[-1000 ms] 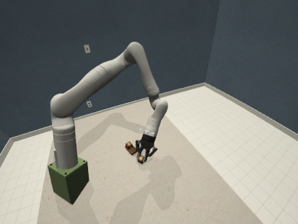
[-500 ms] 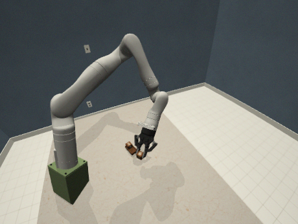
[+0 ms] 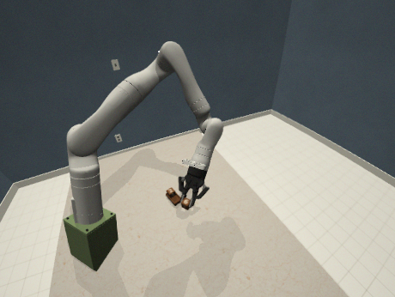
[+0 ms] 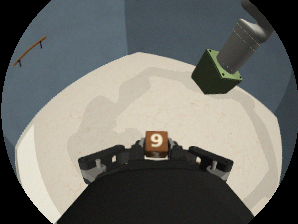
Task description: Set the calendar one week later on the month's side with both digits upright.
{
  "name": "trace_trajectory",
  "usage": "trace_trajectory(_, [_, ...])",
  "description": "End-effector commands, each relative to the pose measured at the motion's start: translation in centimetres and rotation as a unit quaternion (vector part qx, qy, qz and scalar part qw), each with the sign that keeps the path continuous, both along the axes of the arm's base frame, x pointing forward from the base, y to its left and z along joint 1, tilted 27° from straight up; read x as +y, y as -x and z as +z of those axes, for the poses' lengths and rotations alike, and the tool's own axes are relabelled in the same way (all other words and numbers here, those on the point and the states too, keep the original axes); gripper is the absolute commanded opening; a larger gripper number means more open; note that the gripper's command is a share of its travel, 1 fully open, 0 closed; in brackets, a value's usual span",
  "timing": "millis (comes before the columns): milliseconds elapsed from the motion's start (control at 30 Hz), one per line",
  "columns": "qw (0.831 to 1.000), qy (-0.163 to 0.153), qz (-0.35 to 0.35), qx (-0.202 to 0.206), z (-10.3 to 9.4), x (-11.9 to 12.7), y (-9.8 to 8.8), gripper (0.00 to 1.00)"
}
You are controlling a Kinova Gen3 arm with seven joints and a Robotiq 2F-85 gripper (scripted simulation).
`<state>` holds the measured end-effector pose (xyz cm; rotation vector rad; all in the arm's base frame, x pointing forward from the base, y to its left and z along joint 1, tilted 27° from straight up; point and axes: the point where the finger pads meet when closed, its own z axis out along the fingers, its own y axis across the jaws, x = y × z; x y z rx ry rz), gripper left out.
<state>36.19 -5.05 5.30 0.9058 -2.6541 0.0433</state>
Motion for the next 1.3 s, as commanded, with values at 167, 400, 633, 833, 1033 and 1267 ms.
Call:
trace_trajectory(167, [1.0,-0.012,-0.001,-0.012,-0.04,0.02,0.02,0.28])
trace_trajectory(400, [0.998,-0.039,-0.004,-0.04,-0.17,0.07,0.1,0.28])
trace_trajectory(633, [0.994,-0.07,-0.009,-0.088,-0.02,-0.08,0.18,0.28])
trace_trajectory(833, [0.991,-0.078,-0.01,-0.104,0.13,-0.21,0.22,0.28])
trace_trajectory(1033, [0.991,-0.078,-0.01,-0.105,0.13,-0.21,0.22,0.28])
trace_trajectory(1267, [0.99,-0.088,-0.011,-0.112,0.0,-0.11,0.25,0.28])
